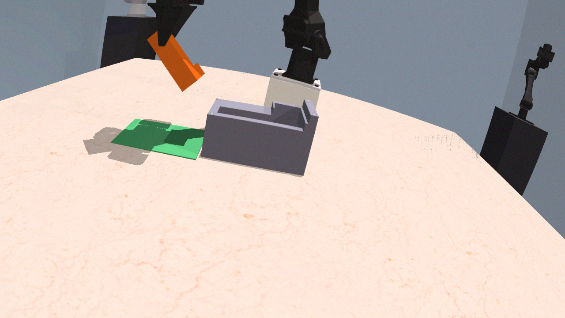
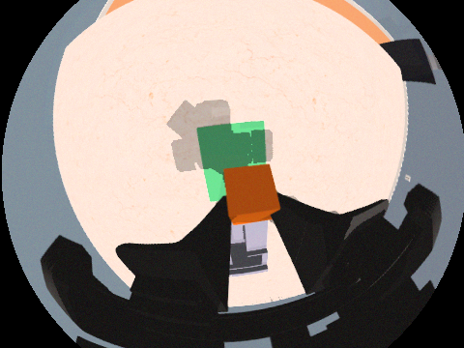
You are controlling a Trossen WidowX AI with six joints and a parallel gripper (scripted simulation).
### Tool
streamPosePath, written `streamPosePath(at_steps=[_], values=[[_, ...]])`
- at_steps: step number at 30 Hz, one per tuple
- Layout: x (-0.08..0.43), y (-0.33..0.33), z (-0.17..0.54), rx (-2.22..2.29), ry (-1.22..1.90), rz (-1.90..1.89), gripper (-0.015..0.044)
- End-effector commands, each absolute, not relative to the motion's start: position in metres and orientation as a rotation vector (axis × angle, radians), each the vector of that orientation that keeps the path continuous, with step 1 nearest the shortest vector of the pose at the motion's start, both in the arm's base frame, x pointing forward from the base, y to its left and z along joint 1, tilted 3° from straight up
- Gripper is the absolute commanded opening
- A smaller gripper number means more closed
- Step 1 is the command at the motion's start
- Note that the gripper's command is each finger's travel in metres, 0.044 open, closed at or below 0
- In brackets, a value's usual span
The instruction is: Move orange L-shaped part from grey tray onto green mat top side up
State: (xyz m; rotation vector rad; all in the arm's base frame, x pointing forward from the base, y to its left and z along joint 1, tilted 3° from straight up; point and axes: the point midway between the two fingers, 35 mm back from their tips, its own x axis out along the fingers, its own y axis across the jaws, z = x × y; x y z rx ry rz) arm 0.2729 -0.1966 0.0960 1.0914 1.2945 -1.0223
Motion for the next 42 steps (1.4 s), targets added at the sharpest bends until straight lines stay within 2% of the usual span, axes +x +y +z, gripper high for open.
streamPosePath(at_steps=[1, 42], values=[[0.274, -0.199, 0.093, 1.083, 1.292, -1.021, 0.0], [0.275, -0.197, 0.028, 1.083, 1.293, -1.021, 0.0]])
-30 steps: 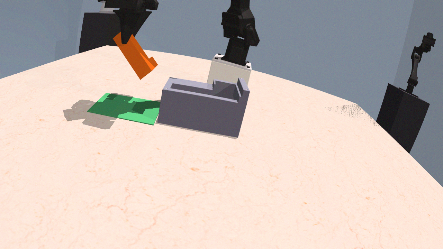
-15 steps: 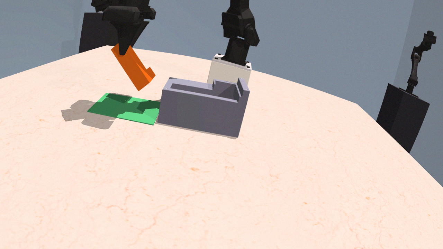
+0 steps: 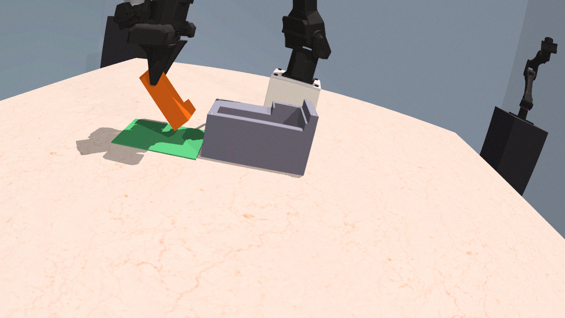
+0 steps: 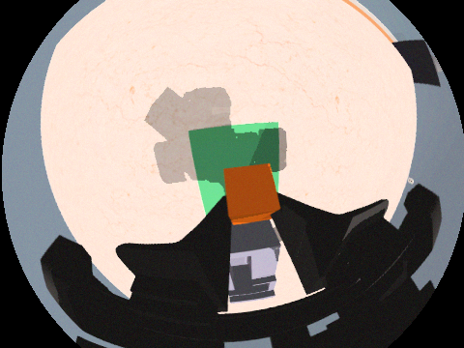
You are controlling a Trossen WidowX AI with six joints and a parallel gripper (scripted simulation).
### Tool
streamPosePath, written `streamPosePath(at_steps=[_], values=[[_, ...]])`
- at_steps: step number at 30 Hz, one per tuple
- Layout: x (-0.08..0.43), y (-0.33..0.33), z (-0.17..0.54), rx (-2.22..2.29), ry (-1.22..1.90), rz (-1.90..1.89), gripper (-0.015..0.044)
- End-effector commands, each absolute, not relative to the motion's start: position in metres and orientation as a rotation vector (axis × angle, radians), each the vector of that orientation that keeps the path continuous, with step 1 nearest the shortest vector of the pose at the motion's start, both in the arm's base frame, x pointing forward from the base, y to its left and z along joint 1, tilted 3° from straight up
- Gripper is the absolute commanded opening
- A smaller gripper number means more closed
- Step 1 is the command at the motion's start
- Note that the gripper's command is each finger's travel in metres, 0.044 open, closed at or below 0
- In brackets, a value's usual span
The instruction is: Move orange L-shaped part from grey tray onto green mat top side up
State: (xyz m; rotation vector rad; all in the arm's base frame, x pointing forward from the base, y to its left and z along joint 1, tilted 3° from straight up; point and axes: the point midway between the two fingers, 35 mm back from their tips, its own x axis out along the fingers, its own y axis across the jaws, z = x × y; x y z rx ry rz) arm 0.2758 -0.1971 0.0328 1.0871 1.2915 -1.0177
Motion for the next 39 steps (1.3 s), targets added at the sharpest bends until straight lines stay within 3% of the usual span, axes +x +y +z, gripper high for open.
streamPosePath(at_steps=[1, 19, 29, 34, 39], values=[[0.275, -0.197, 0.026, 1.083, 1.293, -1.021, 0.0], [0.276, -0.196, 0.016, 1.086, 1.295, -1.017, 0.0], [0.276, -0.197, 0.019, 1.086, 1.294, -1.017, 0.0263], [0.277, -0.2, 0.064, 1.084, 1.293, -1.019, 0.0394], [0.273, -0.199, 0.104, 1.083, 1.292, -1.021, 0.04]])
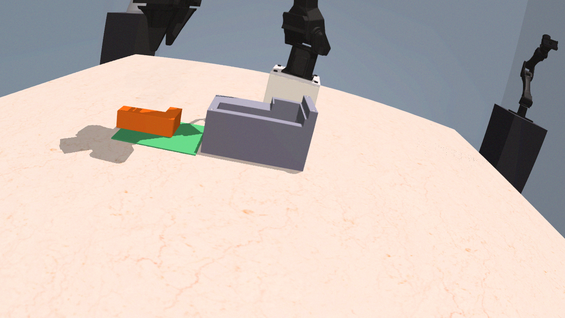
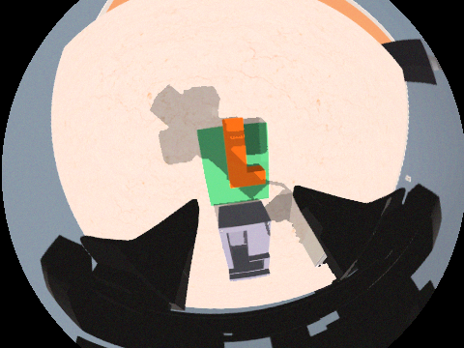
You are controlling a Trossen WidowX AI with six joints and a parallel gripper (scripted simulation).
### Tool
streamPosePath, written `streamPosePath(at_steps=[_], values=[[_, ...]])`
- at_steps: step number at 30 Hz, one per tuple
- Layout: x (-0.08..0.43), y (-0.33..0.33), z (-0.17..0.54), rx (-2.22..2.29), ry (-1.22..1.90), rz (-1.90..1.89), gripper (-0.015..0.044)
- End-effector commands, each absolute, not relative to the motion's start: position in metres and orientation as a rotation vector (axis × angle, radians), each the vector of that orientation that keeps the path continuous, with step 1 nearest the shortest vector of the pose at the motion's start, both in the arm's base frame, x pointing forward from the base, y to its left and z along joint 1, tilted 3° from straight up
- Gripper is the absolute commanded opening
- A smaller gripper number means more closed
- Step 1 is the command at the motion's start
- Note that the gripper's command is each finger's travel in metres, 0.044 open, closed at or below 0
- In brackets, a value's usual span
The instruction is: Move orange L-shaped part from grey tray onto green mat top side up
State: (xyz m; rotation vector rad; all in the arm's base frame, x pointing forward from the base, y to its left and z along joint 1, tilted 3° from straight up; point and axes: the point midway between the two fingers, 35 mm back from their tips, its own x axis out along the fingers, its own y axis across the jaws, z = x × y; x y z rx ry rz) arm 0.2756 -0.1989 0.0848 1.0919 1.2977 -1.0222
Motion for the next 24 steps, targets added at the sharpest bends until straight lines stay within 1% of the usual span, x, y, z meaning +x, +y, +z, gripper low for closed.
streamPosePath(at_steps=[1, 24], values=[[0.2731, -0.1991, 0.1043, 1.083, 1.292, -1.021, 0.04], [0.2761, -0.2, 0.1018, 1.089, 1.275, -1.018, 0.04]])
